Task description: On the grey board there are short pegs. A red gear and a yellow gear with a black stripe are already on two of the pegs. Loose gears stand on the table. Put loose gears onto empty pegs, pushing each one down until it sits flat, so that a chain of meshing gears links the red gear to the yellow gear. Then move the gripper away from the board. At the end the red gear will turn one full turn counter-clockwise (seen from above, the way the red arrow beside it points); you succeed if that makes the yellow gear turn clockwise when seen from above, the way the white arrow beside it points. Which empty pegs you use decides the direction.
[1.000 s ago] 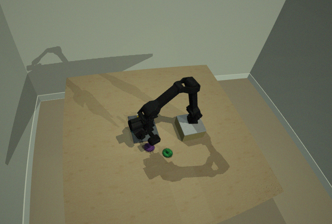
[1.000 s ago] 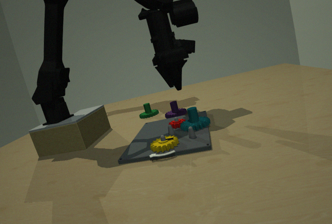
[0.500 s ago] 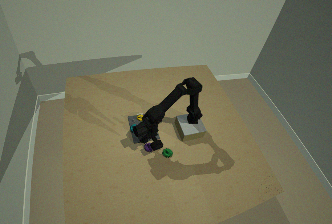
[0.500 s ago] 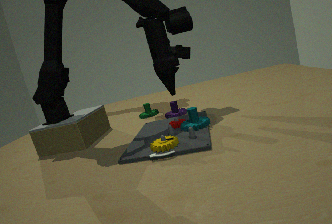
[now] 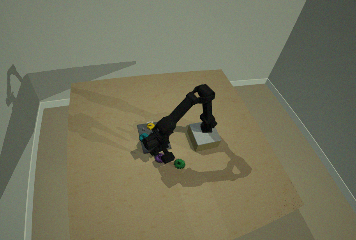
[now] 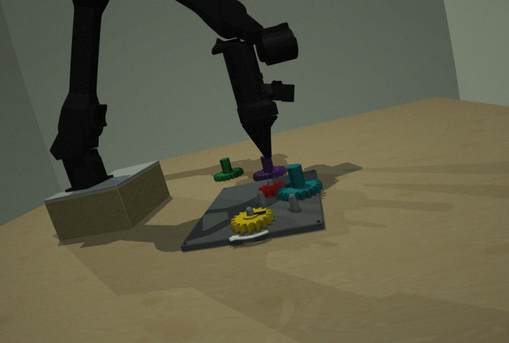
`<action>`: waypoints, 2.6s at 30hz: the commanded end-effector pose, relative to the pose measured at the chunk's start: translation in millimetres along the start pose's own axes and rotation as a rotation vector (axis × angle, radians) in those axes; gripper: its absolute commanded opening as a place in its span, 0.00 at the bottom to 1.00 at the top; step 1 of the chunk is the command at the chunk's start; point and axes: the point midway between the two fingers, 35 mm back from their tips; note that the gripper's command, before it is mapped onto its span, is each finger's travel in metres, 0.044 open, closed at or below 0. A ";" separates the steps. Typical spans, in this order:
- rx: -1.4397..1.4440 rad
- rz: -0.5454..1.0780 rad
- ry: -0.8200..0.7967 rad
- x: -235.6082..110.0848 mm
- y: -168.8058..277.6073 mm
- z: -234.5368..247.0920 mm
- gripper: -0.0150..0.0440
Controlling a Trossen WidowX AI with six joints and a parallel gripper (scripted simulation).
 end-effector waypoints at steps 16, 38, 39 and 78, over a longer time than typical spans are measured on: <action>0.006 0.012 0.000 16.6 2.9 -0.1 0.91; 0.006 0.012 0.000 16.6 2.9 -0.1 0.26; 0.006 0.012 0.000 16.6 2.9 -0.1 0.25; 0.005 0.011 0.002 -84.0 -8.0 -4.1 0.25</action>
Point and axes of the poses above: the point midway between the two fingers, 35 mm back from their tips, its own x axis out along the fingers, its own z axis across the jaws, y = z × x, and after that the axes turned 8 degrees about -x, right-handed
